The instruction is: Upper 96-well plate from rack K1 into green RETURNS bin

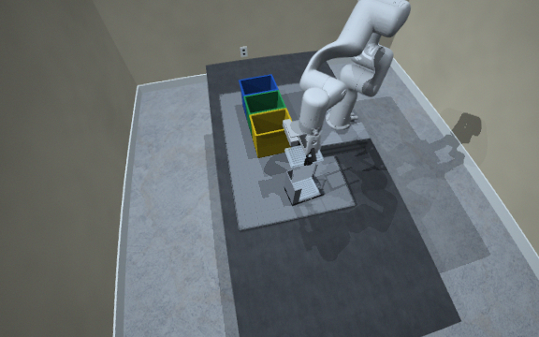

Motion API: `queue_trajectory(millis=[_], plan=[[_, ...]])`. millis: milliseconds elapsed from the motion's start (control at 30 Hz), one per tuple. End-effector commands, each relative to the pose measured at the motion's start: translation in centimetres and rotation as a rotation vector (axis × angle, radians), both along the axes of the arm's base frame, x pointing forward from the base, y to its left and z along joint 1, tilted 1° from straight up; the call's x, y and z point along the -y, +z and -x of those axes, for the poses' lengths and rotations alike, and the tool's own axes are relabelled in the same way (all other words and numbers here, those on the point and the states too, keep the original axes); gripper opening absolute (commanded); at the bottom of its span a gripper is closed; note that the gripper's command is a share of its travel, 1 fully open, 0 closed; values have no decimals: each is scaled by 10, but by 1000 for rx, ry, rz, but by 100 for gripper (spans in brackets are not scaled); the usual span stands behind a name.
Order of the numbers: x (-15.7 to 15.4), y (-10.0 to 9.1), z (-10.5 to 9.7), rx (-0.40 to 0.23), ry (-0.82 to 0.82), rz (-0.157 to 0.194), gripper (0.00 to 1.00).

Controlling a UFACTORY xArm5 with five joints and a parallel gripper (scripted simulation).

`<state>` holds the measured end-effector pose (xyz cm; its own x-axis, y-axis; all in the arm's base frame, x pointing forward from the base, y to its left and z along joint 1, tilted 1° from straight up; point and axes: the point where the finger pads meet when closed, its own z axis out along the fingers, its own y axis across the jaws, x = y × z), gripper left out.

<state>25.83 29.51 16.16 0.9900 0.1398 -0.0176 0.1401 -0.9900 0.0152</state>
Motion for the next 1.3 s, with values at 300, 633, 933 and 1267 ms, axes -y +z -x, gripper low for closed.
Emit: queue_trajectory(millis=[300, 633, 933, 1267], plan=[[36, 0, -12, 1, 0, -4, 0], [68, -1, -22, -1, 0, -5, 0], [91, -2, -28, -2, 0, -5, 0], [123, -4, -38, -3, 0, -7, 0]])
